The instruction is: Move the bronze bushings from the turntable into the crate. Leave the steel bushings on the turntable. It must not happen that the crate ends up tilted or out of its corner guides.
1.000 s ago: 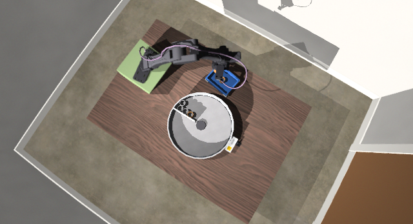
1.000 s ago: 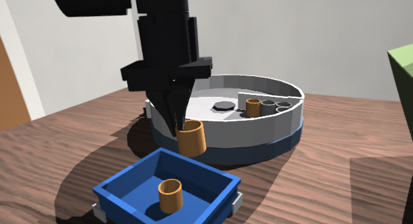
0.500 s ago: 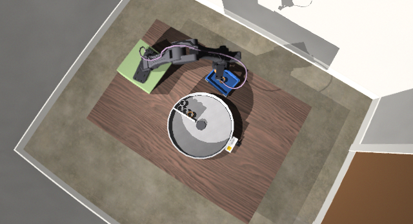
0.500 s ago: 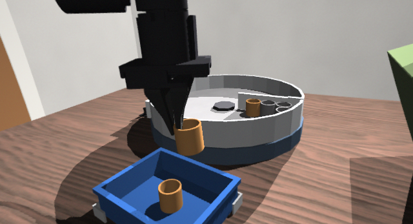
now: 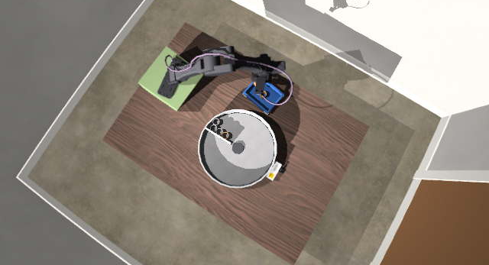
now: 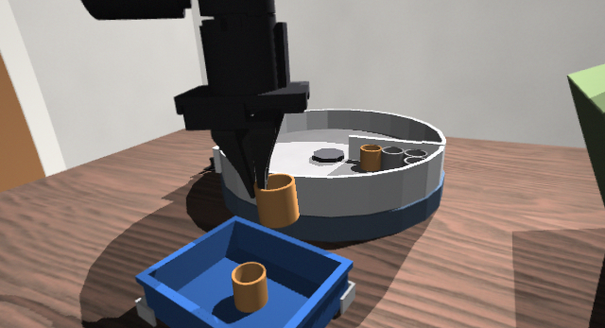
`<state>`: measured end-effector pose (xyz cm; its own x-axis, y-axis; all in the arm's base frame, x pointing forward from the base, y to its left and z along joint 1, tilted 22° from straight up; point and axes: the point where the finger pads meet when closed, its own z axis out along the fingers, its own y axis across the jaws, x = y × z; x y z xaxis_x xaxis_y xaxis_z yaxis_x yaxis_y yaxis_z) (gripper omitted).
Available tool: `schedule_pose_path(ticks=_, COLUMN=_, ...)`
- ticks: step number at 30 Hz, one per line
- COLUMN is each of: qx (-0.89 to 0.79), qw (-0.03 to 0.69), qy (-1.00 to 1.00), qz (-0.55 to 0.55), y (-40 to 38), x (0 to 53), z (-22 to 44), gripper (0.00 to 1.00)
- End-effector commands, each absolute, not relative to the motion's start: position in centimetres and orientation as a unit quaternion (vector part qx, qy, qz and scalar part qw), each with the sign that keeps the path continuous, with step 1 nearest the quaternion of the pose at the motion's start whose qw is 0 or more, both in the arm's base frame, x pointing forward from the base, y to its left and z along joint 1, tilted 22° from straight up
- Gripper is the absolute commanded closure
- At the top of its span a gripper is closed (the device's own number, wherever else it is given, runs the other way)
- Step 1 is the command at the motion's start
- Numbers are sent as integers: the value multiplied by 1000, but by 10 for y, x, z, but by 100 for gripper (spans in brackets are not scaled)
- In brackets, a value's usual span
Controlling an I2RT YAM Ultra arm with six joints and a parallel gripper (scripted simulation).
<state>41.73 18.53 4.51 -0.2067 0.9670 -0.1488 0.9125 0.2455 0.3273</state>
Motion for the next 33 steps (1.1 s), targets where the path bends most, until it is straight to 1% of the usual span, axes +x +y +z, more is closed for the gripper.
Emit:
schedule_pose_path(ticks=1, qx=605, qw=180, qy=769, qz=102, y=192, x=420, z=69, gripper=100)
schedule_pose_path(ticks=8, qx=603, qw=182, qy=769, qz=105, y=192, x=422, z=63, gripper=100)
schedule_pose_path(ticks=10, qx=602, qw=172, qy=776, qz=78, y=185, x=418, z=34, gripper=100)
schedule_pose_path(ticks=20, qx=605, qw=179, qy=770, qz=92, y=183, x=449, z=-4, gripper=100)
schedule_pose_path(ticks=23, qx=603, qw=180, qy=771, qz=96, y=186, x=451, z=-6, gripper=100)
schedule_pose_path(ticks=24, qx=602, qw=187, qy=768, qz=113, y=190, x=456, z=9, gripper=100)
schedule_pose_path(ticks=33, qx=604, qw=182, qy=769, qz=104, y=185, x=455, z=3, gripper=100)
